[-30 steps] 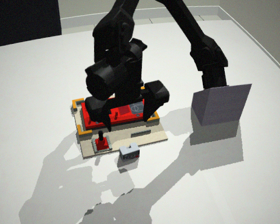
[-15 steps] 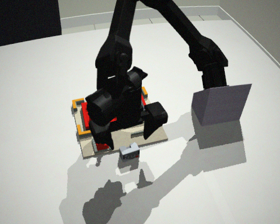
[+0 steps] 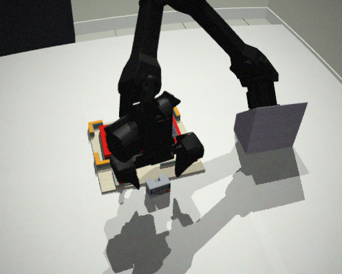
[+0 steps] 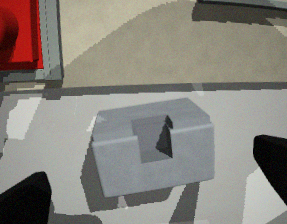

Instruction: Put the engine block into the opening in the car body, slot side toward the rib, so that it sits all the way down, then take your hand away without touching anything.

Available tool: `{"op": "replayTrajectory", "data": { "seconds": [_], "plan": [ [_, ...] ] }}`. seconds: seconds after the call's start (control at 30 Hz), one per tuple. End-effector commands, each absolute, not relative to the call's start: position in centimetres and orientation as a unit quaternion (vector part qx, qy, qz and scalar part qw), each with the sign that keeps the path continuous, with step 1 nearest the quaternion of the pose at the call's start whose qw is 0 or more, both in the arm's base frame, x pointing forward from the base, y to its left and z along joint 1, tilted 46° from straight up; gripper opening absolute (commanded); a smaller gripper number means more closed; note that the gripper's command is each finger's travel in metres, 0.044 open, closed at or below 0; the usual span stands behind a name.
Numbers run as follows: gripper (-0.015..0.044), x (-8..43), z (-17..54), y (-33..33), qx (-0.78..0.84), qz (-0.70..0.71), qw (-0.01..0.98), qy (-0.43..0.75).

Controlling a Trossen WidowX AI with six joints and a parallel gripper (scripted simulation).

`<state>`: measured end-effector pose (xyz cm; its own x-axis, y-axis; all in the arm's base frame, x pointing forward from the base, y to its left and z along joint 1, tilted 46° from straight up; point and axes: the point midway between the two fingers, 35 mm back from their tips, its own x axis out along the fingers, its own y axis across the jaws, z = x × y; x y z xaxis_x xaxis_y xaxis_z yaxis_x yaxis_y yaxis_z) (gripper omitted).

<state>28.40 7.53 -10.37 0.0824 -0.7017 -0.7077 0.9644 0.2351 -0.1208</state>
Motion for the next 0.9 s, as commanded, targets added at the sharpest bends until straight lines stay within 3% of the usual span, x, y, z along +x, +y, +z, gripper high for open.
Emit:
{"op": "replayTrajectory", "data": {
  "seconds": [0.0, 0.37, 0.67, 0.87],
  "plan": [
    [0.044, 28.4, -10.9, 6.9, 0.192, -0.587, 0.71, 0.338],
    [0.044, 28.5, -11.9, 5.7, 0.192, -0.588, 0.71, 0.337],
    [0.0204, 28.5, -11.9, 5.7, 0.192, -0.588, 0.71, 0.337],
    [0.0164, 28.5, -11.9, 5.7, 0.192, -0.588, 0.71, 0.337]
  ]
}}
